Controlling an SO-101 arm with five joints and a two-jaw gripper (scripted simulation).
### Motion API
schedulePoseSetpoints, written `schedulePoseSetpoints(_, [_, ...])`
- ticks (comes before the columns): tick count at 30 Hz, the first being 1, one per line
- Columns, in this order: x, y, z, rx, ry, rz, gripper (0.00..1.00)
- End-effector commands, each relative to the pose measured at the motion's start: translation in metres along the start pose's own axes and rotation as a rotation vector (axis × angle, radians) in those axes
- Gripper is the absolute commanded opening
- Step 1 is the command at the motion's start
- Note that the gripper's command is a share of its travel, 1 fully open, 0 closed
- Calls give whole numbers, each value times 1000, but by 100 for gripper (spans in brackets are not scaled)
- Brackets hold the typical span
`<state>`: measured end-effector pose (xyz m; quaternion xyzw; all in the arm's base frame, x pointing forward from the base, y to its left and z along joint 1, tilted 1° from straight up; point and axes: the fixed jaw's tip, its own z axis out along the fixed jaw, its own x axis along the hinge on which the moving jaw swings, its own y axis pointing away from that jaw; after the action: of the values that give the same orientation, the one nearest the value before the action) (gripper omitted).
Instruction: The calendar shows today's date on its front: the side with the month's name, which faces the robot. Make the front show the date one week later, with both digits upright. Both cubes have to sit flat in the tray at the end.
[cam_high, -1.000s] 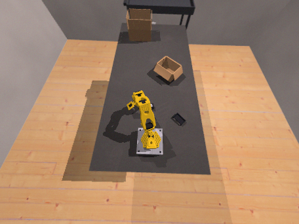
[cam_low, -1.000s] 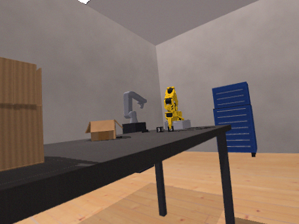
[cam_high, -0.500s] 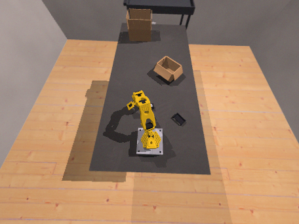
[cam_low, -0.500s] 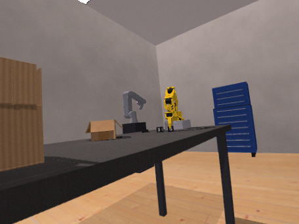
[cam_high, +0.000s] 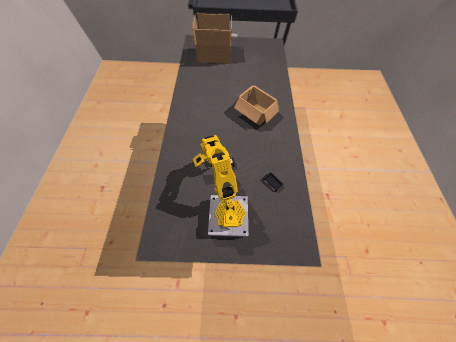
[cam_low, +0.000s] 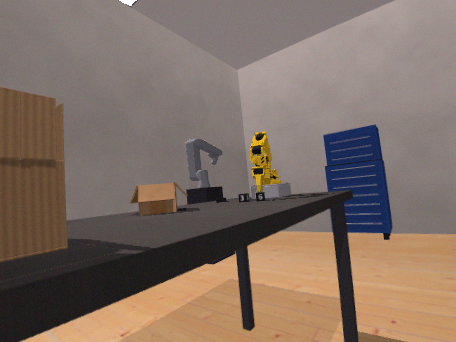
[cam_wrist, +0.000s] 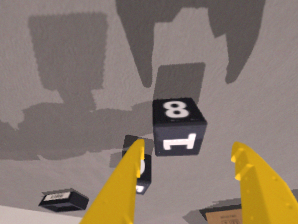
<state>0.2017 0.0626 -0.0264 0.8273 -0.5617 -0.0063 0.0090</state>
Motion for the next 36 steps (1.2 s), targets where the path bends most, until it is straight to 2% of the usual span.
schedulePoseSetpoints(1, [1,-4,-13,22,0,-3,36])
schedulePoseSetpoints(6, [1,-3,-30,22,0,-3,36])
schedulePoseSetpoints(11, [1,-1,-38,22,0,-3,36])
schedulePoseSetpoints(36, [1,-1,-40,23,0,-3,36])
